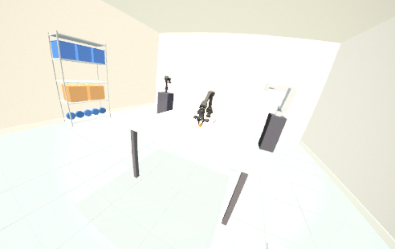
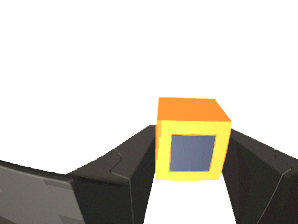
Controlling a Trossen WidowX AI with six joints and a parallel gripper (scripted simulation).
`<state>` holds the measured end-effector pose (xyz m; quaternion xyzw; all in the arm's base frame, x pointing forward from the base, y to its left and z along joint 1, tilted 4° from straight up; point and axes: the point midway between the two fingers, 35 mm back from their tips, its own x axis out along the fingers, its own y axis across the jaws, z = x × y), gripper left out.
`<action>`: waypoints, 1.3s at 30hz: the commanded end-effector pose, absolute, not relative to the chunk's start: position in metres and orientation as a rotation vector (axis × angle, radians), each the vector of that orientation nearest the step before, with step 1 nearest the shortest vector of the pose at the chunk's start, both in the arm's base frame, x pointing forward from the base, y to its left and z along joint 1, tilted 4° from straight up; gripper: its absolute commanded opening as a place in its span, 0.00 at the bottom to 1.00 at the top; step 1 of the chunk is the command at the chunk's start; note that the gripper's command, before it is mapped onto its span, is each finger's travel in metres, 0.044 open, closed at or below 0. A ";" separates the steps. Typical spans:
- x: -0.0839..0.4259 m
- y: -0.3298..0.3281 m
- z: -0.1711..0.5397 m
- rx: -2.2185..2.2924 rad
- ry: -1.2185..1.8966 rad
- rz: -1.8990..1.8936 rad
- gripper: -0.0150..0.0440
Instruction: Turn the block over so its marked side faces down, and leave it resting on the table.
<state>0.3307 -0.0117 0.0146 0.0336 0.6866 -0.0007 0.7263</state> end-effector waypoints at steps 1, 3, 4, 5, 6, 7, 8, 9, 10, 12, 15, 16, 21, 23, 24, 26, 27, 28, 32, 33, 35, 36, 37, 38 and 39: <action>0.331 -0.012 0.032 0.079 1.509 -0.001 0.25; 0.330 -0.013 0.041 0.079 1.509 -0.001 0.25; 0.330 -0.013 0.043 0.079 1.509 -0.001 0.25; 0.330 -0.013 0.043 0.079 1.509 -0.001 0.25; 0.330 -0.013 0.043 0.079 1.509 -0.001 0.25; 0.330 -0.013 0.043 0.078 1.506 -0.001 0.25; 0.330 -0.013 0.042 0.078 1.499 -0.001 0.25; 0.330 -0.013 0.041 0.078 1.485 -0.002 0.25; 0.331 -0.013 0.041 0.078 1.469 -0.003 0.25; 0.331 -0.013 0.039 0.077 1.437 -0.004 0.25; 0.332 -0.013 0.037 0.076 1.388 -0.007 0.25; 0.332 -0.013 0.036 0.076 1.372 -0.007 0.25; 0.332 -0.013 0.034 0.074 1.290 -0.011 0.25; 0.332 -0.013 0.033 0.074 1.258 -0.012 0.25; 0.332 -0.012 0.033 0.074 1.242 -0.013 0.25; 0.331 -0.012 0.032 0.073 1.209 -0.014 0.25; 0.331 -0.012 0.032 0.073 1.193 -0.014 0.25; 0.331 -0.012 0.032 0.073 1.177 -0.015 0.25; 0.330 -0.012 0.032 0.073 1.112 -0.017 0.25; 0.329 -0.012 0.032 0.073 1.096 -0.017 0.25; 0.328 -0.012 0.032 0.072 1.063 -0.018 0.25; 0.328 -0.012 0.032 0.072 1.047 -0.018 0.25; 0.327 -0.012 0.032 0.072 1.031 -0.019 0.25; 0.326 -0.012 0.032 0.072 1.015 -0.019 0.25; 0.326 -0.012 0.033 0.072 1.001 -0.020 0.25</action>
